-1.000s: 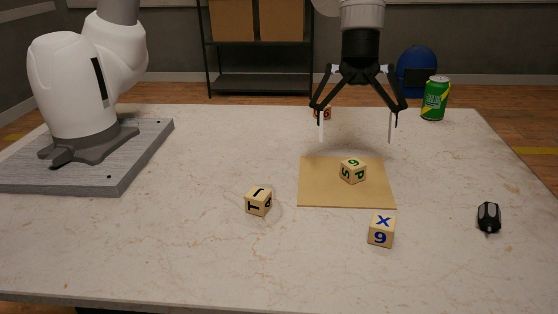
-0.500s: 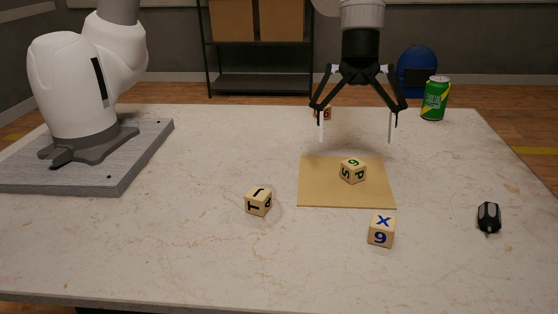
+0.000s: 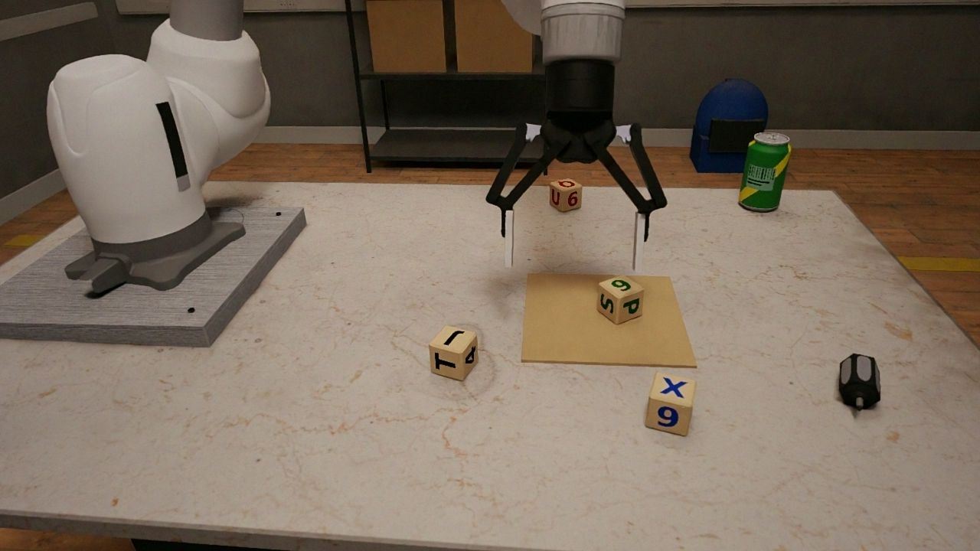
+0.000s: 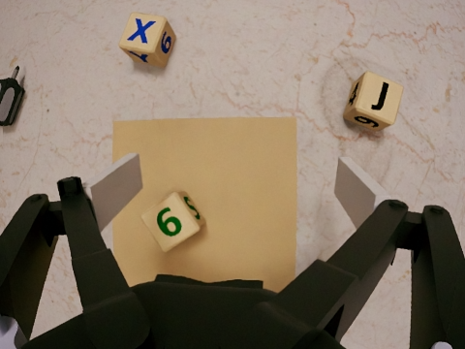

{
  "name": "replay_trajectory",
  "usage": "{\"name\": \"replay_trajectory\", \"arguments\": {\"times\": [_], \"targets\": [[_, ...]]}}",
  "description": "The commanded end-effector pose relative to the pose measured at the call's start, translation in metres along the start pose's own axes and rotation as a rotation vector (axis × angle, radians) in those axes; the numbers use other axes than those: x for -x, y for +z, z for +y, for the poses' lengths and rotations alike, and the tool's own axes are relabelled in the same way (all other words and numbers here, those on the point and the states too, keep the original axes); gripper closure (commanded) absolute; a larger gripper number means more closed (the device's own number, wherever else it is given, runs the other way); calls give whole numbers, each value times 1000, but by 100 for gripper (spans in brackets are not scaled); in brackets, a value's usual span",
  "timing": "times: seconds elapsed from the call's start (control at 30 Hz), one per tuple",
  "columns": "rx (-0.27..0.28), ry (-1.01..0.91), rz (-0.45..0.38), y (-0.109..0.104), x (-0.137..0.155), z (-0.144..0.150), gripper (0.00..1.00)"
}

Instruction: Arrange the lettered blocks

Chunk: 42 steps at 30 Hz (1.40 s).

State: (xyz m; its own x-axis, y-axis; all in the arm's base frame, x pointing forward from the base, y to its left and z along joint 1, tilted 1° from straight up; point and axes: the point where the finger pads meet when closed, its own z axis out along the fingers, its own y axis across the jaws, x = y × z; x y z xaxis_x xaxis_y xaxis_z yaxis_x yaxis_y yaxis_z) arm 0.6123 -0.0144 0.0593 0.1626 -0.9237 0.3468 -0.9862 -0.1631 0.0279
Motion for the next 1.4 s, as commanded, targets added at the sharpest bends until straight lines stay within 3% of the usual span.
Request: {"name": "replay_trajectory", "arguments": {"times": [0.0, 0.17, 0.23, 1.37], "targets": [[-5, 0, -2, 10, -32, 49, 0], [-5, -1, -2, 26, -61, 118, 0], [-5, -1, -3, 29, -65, 131, 0], [-5, -1, -3, 29, -65, 131, 0]]}}
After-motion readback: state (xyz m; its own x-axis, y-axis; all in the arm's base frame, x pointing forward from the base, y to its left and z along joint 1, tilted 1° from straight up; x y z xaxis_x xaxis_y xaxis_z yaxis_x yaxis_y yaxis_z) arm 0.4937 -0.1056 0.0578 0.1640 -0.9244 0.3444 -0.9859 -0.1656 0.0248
